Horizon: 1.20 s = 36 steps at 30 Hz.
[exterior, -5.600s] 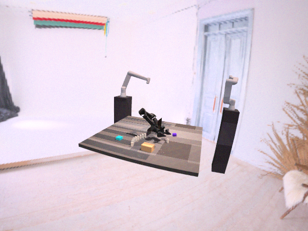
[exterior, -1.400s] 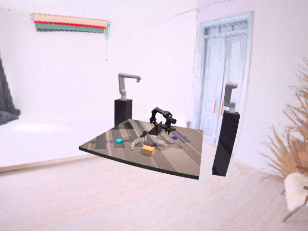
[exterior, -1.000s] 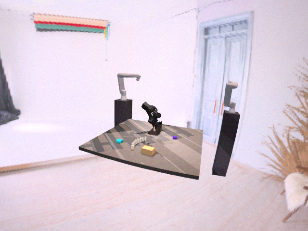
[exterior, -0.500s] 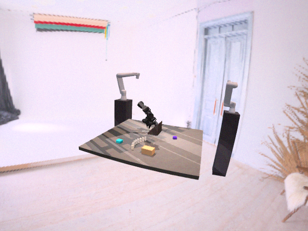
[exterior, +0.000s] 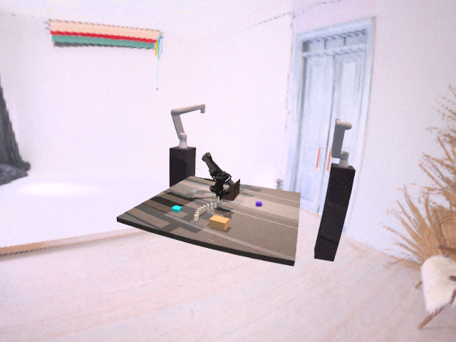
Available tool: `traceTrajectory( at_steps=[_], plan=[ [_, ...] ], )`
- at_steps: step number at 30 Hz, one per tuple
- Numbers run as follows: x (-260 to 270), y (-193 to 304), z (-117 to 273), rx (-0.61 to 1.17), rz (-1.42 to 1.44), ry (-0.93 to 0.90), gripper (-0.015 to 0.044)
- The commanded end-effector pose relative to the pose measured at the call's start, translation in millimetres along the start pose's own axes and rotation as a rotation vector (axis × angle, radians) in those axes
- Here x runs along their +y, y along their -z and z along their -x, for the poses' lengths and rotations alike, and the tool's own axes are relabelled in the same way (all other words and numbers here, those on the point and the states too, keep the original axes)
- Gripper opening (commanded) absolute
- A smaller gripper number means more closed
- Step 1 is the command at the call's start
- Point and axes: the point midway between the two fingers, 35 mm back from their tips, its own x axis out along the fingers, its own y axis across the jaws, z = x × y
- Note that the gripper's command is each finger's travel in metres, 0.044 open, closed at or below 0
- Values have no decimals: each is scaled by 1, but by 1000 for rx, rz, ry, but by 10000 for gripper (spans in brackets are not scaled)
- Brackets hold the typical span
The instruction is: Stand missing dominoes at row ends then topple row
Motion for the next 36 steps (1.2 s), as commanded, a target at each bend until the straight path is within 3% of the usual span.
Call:
traceTrajectory(
  at_steps=[1,5,17,30,33,36],
  plan=[
    [-4,3,-21,1,9,11,107],
    [-8,6,-39,-1,8,17,107],
    [-8,6,-40,-1,8,18,107],
    [-8,6,-40,-1,8,18,440],
    [-7,6,-37,-1,8,16,440],
    [1,1,6,-4,1,-2,440]
  ],
)
